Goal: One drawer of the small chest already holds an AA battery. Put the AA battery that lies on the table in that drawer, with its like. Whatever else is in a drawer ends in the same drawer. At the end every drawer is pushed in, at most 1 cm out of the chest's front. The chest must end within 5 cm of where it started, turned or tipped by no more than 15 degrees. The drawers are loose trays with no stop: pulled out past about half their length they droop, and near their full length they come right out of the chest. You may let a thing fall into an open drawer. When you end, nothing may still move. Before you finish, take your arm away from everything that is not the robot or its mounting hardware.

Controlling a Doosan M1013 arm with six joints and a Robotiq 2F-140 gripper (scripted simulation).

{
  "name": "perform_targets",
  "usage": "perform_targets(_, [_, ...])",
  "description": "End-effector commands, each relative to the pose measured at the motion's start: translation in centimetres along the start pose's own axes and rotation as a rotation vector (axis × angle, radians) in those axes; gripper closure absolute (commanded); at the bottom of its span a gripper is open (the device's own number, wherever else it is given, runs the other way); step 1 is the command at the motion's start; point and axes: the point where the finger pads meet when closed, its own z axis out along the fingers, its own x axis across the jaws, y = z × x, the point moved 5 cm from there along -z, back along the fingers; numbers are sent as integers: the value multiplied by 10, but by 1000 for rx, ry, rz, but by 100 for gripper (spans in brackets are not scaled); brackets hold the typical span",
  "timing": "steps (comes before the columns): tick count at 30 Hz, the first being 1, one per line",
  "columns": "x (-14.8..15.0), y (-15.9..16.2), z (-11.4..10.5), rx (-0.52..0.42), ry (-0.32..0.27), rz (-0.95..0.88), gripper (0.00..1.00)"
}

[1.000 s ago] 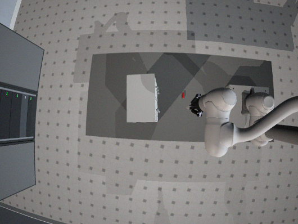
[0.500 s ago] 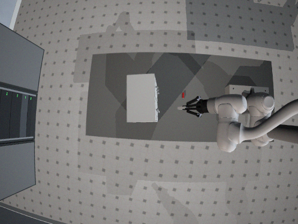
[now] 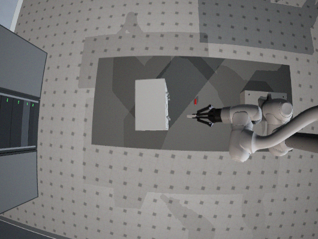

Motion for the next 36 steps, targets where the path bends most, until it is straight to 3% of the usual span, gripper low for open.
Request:
perform_targets(1, [5,2,2,32,-47,0,100])
perform_targets(10, [5,5,9,88,-46,2,100])
perform_targets(22, [4,18,36,300,-45,6,100])
perform_targets(33, [4,19,39,328,-44,7,100])
perform_targets(34, [4,19,39,328,-44,7,80])
perform_targets(36, [4,19,39,328,-44,7,80])
